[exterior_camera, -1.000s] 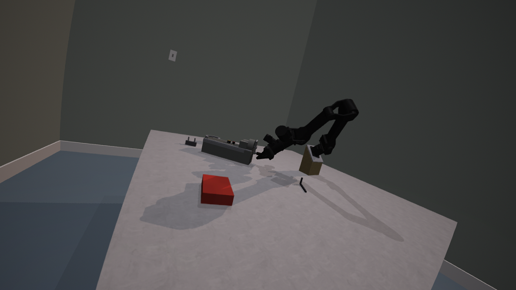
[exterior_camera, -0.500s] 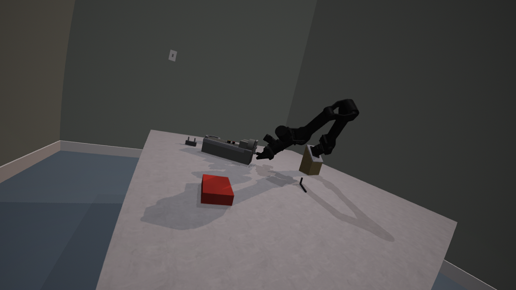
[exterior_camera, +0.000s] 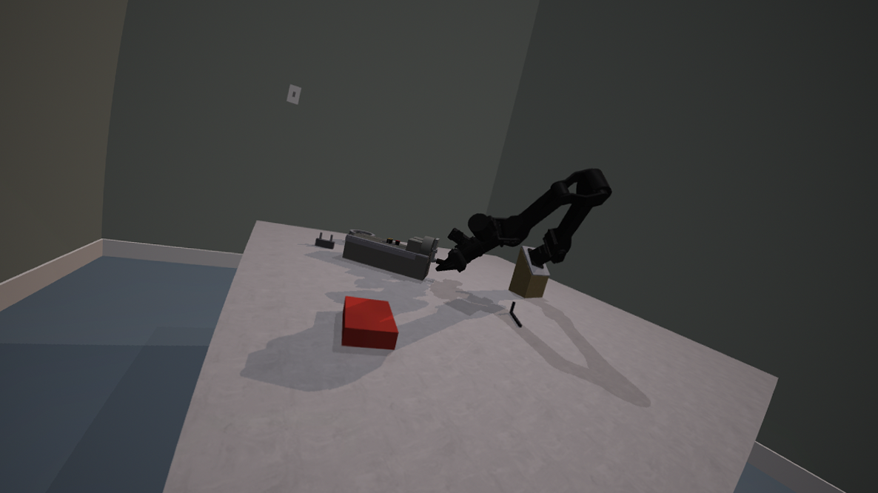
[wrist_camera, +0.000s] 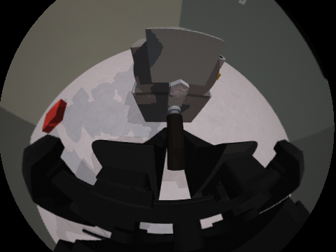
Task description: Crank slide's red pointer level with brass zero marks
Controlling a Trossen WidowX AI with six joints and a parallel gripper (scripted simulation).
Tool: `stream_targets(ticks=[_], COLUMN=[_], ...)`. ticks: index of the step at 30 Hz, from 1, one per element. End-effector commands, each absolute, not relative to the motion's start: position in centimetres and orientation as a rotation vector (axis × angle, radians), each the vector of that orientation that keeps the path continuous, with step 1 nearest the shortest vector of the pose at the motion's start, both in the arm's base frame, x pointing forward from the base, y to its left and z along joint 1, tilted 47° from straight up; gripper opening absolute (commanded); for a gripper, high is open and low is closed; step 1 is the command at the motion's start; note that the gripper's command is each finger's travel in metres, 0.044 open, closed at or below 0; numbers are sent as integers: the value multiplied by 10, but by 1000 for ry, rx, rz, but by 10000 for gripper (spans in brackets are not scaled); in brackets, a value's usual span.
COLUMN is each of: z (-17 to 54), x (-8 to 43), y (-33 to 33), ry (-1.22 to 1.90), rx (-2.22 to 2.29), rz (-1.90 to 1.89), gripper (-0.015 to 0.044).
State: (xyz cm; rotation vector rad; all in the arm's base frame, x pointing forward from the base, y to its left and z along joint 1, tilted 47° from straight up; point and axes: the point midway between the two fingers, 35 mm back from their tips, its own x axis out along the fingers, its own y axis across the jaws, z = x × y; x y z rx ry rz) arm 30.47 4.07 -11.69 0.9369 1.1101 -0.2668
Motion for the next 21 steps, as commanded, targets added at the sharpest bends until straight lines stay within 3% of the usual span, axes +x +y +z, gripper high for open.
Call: stream_targets(ticks=[1,21], z=[-112,-110], x=[310,312], y=[46,47], ry=[1102,1102], rx=[943,943], rz=[-239,-239], gripper=[0,0])
